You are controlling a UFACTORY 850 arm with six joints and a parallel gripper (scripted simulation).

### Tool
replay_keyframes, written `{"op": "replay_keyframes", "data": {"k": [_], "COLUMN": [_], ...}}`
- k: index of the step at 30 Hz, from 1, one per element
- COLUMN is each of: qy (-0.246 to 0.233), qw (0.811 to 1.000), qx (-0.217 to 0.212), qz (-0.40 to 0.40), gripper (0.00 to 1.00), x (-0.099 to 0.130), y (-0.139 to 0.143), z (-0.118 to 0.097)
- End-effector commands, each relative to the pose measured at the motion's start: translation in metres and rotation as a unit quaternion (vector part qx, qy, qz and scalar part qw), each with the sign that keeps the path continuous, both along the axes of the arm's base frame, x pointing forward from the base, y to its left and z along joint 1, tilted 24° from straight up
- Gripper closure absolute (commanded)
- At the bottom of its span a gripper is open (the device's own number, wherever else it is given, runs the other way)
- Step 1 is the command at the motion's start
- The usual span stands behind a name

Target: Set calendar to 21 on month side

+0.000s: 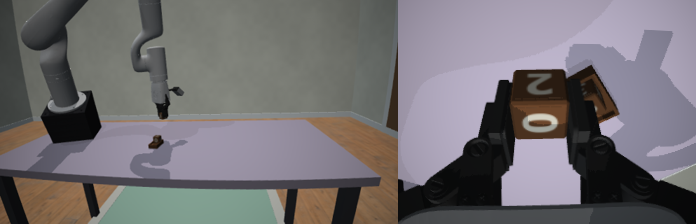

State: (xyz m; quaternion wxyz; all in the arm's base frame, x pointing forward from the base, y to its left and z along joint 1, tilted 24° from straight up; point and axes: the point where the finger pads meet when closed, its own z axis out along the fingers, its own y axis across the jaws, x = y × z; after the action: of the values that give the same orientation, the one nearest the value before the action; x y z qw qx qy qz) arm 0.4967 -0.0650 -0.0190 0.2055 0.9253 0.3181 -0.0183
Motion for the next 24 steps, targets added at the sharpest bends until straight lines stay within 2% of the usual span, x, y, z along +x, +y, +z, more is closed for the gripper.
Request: {"op": "replay_keyframes", "data": {"k": [1,6,13,24], "qy": [0.047,0.068,0.109,0.125], "qw": [0.996,0.990,0.970,0.958], "qx": [-0.007,-0.012,-0.020,-0.024], "qz": [0.072,0.122,0.218,0.256], "gripper": [0.73,0.73,0.73,0.73], "x": [0.0006,0.0005,0.0003,0.0002], "y": [0.0003,0.0003,0.0003,0.0003], "z": [0.0005,0.0005,0.0005,0.0004]}}
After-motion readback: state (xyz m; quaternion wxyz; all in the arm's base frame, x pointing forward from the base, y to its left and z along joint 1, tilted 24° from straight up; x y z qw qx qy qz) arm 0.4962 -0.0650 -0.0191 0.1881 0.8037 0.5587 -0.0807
